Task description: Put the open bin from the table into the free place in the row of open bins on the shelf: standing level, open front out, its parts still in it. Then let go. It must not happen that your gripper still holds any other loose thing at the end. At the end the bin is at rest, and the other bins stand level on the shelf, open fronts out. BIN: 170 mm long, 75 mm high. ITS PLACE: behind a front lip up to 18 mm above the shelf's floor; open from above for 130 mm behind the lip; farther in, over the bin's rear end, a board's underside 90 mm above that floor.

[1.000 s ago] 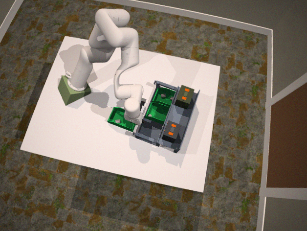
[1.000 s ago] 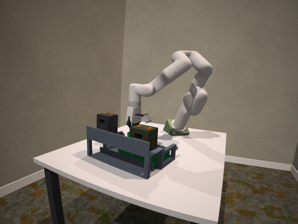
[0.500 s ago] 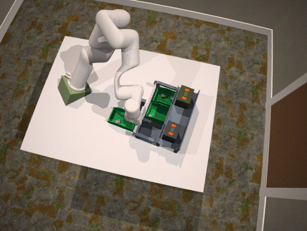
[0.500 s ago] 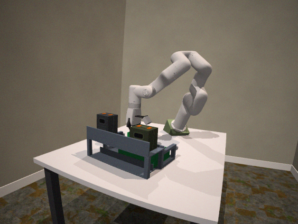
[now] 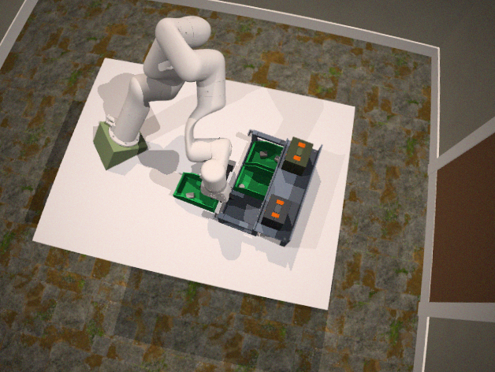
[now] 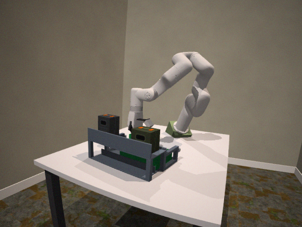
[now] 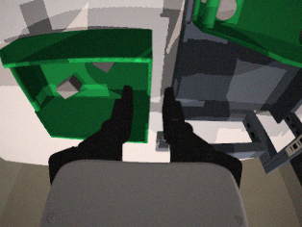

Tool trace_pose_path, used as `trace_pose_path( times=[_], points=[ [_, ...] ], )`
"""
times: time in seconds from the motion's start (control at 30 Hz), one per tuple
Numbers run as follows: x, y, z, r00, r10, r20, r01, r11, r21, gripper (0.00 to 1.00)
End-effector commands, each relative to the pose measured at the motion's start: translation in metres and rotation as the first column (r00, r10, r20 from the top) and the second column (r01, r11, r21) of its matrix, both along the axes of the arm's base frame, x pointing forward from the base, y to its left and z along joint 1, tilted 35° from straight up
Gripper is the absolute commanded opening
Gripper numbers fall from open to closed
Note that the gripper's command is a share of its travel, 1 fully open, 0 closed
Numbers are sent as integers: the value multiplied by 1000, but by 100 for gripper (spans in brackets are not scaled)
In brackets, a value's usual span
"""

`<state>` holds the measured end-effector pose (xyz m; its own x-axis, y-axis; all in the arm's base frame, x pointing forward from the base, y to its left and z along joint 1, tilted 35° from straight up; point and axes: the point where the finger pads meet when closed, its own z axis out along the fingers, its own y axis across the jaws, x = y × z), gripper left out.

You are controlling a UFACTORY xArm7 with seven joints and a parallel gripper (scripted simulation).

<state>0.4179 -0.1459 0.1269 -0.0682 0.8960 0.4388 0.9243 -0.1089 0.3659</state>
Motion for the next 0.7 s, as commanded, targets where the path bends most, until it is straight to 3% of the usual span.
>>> trace_pose_path(
  times=[0.0,0.57,0.6,0.67],
  points=[
    [0,-2,1,1000,-3,2,3,1000,-2,33],
    [1,-1,0,1000,-3,2,3,1000,-2,33],
    [1,-1,0,1000,-3,2,3,1000,-2,0],
    [1,-1,0,1000,-3,2,3,1000,-2,0]
  ],
)
